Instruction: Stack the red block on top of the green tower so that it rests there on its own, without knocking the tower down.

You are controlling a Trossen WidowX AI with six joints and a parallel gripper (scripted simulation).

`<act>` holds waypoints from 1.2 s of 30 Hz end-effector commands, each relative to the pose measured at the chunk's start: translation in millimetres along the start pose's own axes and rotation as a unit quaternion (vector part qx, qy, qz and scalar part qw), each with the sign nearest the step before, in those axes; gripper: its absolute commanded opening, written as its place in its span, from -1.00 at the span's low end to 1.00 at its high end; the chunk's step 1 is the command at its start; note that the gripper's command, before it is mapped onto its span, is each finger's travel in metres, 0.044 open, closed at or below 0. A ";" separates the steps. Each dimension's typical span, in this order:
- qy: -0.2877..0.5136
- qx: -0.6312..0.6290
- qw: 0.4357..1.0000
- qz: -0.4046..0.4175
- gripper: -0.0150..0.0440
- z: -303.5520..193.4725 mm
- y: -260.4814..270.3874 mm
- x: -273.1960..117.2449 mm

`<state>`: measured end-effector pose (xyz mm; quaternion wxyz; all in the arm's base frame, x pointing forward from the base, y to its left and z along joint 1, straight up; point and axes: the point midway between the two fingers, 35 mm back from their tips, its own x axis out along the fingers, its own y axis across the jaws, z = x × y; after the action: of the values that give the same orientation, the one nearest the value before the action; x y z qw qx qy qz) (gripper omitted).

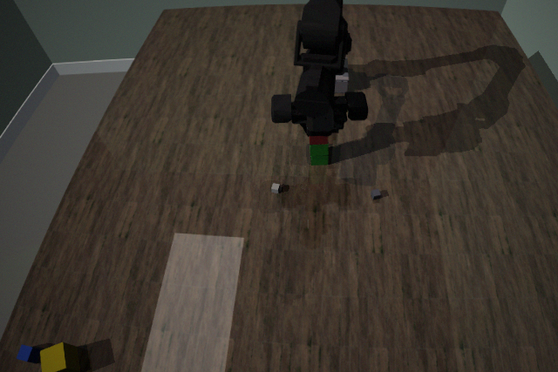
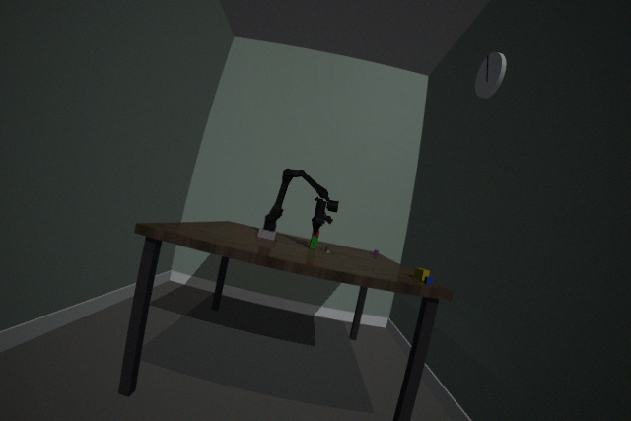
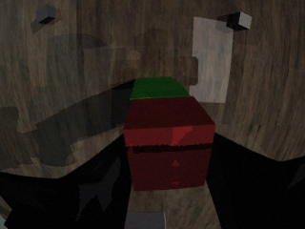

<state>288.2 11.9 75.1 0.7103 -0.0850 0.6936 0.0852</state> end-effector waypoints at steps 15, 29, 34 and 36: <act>-0.001 0.000 1.000 0.000 0.75 0.4 0.0 -0.4; -0.001 0.000 1.000 0.000 1.00 0.4 0.0 -0.4; -0.001 0.000 1.000 0.000 1.00 0.4 0.0 -0.4; -0.001 0.000 1.000 0.000 1.00 0.4 0.0 -0.4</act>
<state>288.3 12.0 75.7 0.7105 -0.0850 0.6933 0.0851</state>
